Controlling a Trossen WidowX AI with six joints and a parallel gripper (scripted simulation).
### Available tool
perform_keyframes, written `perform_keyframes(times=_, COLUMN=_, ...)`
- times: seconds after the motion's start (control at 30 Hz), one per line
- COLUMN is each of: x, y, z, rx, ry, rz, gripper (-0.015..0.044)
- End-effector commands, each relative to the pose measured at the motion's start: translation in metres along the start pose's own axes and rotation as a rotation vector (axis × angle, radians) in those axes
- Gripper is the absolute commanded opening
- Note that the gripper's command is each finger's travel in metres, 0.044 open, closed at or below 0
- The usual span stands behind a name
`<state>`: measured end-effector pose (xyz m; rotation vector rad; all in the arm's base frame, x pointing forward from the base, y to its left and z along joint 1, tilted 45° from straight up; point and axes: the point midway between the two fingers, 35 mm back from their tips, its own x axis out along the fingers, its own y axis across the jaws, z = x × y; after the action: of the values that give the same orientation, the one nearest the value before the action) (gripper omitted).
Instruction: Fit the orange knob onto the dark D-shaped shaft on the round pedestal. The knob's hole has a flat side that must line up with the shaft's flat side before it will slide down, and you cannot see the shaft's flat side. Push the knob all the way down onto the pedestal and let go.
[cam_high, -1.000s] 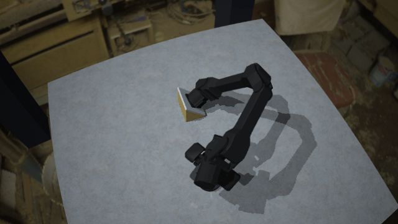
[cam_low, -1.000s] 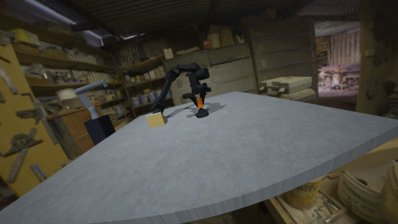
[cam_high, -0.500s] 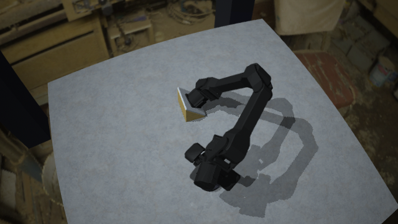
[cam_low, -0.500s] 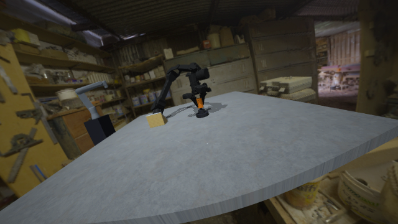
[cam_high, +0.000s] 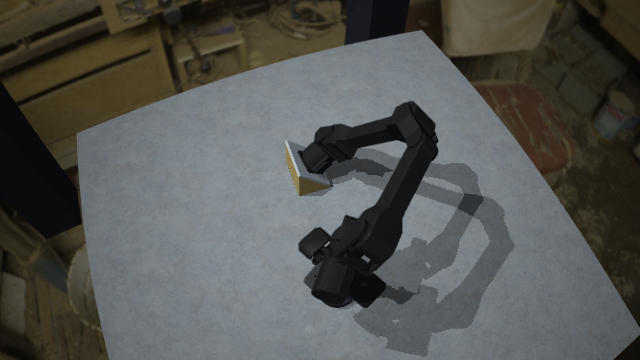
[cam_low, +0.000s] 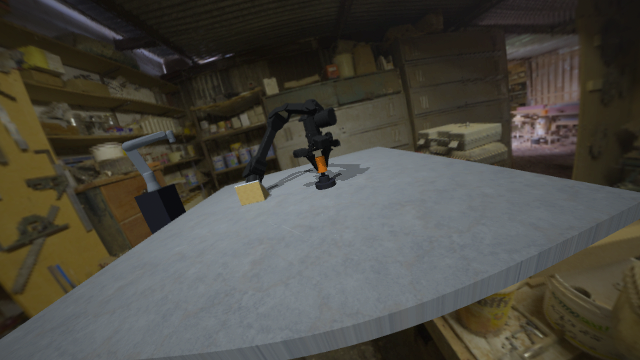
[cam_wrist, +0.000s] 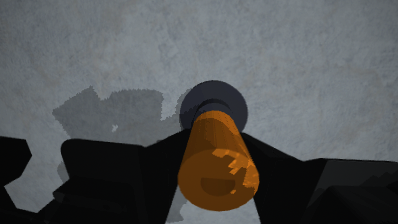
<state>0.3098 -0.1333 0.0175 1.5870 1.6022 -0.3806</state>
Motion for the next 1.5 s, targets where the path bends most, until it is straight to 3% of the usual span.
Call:
perform_keyframes(times=0.0, x=0.0008, y=0.0009, z=0.0016, rx=0.016, ry=-0.003, rz=0.000, gripper=0.0000)
perform_keyframes(times=1.47, x=0.0035, y=-0.0007, z=-0.0001, rx=0.068, ry=-0.003, rz=0.000, gripper=0.0000)
